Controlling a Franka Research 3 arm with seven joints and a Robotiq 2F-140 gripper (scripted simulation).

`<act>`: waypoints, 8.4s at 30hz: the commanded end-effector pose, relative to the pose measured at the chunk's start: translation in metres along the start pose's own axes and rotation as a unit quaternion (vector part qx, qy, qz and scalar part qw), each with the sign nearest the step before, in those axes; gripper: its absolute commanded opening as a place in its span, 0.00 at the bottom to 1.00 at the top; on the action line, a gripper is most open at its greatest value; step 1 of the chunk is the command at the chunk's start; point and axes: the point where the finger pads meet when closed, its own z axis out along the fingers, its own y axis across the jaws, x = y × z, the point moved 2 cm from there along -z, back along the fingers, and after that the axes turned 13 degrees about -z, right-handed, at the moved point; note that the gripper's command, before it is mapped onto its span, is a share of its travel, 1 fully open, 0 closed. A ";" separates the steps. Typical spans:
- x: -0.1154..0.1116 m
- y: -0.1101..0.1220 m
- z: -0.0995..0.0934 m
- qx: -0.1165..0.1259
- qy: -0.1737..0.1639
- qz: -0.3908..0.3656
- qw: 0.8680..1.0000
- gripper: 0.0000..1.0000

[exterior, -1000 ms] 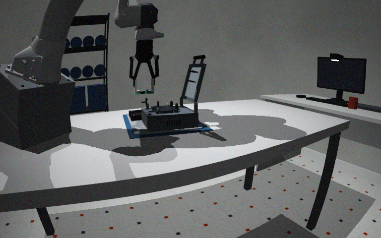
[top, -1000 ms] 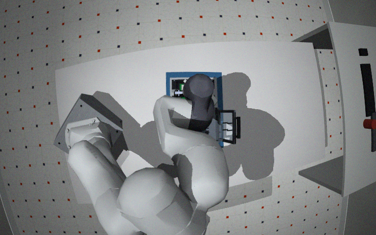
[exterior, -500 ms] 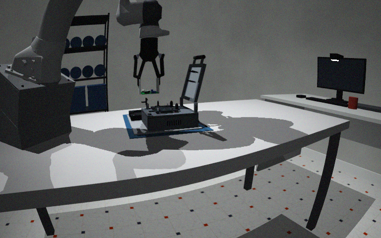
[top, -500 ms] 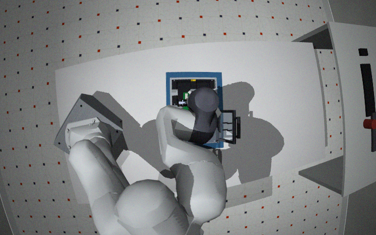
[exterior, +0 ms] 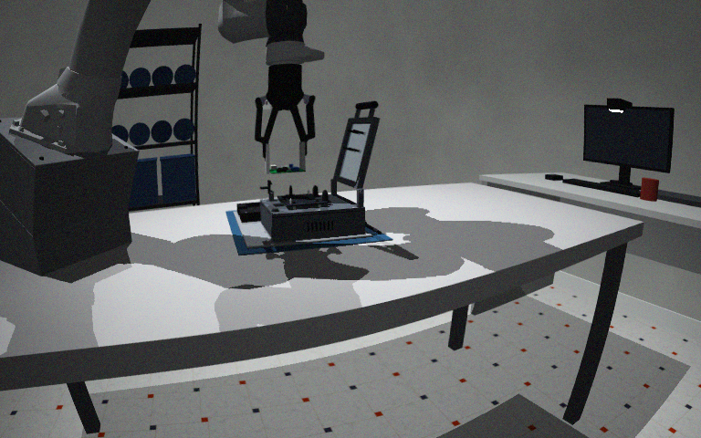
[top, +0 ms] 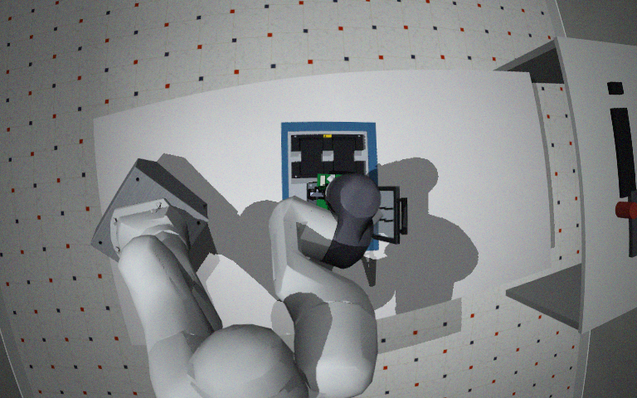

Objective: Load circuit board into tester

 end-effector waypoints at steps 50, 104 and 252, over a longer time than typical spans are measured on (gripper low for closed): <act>0.058 -0.010 -0.004 -0.002 -0.004 -0.029 1.000 0.46; 0.059 -0.010 0.008 -0.002 -0.004 -0.028 1.000 0.46; 0.059 -0.011 0.042 -0.002 -0.004 -0.027 1.000 0.46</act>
